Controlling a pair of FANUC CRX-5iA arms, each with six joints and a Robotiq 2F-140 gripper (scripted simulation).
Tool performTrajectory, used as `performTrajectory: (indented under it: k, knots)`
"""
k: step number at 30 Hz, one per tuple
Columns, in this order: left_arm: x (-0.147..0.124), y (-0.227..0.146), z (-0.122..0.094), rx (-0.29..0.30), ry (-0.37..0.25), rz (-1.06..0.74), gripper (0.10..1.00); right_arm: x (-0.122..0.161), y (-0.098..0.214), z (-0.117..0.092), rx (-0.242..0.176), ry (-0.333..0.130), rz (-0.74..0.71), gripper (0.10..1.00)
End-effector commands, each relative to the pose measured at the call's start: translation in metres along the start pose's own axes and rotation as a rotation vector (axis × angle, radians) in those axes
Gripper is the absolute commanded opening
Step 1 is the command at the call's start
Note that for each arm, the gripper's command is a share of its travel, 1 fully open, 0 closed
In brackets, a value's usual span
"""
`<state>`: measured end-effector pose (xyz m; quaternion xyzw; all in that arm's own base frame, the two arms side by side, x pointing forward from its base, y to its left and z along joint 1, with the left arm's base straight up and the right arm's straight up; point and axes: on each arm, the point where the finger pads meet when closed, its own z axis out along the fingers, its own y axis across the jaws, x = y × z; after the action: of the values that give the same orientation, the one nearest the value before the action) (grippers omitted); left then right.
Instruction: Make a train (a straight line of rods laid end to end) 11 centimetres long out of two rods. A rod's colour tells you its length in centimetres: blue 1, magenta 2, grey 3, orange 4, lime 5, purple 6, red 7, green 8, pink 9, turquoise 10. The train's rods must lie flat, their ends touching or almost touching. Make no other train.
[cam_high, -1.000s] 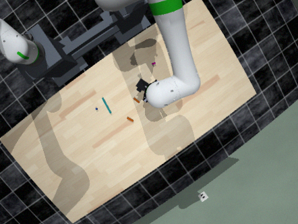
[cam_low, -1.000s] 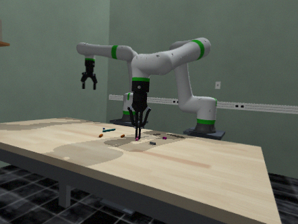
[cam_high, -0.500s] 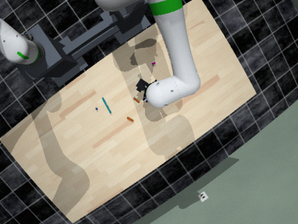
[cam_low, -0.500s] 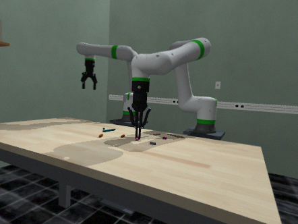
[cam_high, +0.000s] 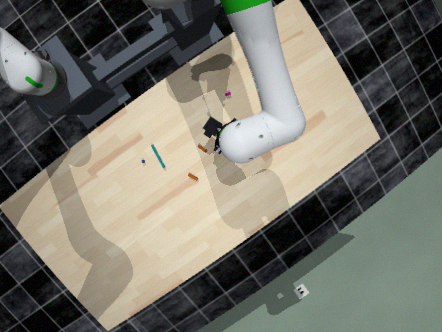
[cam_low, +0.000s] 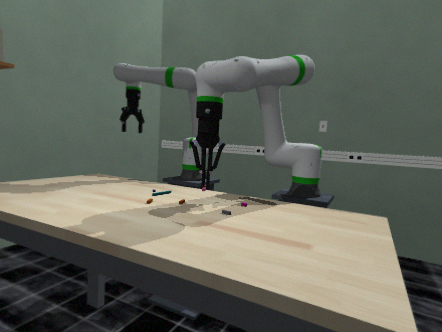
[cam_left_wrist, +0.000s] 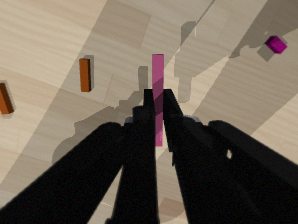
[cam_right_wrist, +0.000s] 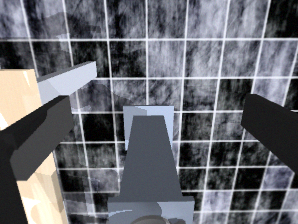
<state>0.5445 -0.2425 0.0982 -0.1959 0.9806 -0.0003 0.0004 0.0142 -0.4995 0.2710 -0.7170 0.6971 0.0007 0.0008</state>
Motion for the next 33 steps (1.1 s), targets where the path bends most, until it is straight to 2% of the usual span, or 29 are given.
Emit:
performTrajectory:
  k: [1, 6, 17, 20, 23, 25, 26, 33]
  knots:
    - [0.000, 0.000, -0.024, 0.000, 0.000, 0.000, 0.124, 0.000, 0.000, -0.001, 0.000, 0.002, 0.000, 1.000]
    - [0.000, 0.000, -0.038, 0.000, 0.000, 0.000, 0.124, 0.000, 0.000, -0.001, 0.000, 0.002, 0.000, 1.000]
    - [-0.001, 0.001, -0.039, 0.000, 0.000, -0.006, 0.124, 0.000, 0.000, -0.001, 0.000, 0.002, 0.000, 1.000]
    - [-0.005, 0.040, -0.042, 0.000, 0.000, -0.183, 0.124, 0.000, 0.000, -0.001, 0.000, 0.002, 0.000, 1.000]
    - [-0.005, 0.063, -0.043, 0.000, 0.000, -0.287, 0.124, 0.000, 0.000, -0.001, 0.000, 0.002, 0.000, 1.000]
    - [-0.005, 0.063, -0.043, 0.000, 0.000, -0.287, 0.124, 0.000, 0.000, -0.001, 0.000, 0.002, 0.000, 1.000]
    - [-0.005, 0.088, -0.044, 0.000, 0.000, -0.402, 0.124, 0.000, 0.000, -0.001, 0.000, 0.002, 0.000, 1.000]
    - [0.002, 0.141, -0.043, 0.000, 0.000, -0.662, 0.124, 0.000, 0.000, -0.001, 0.000, 0.002, 0.000, 1.000]
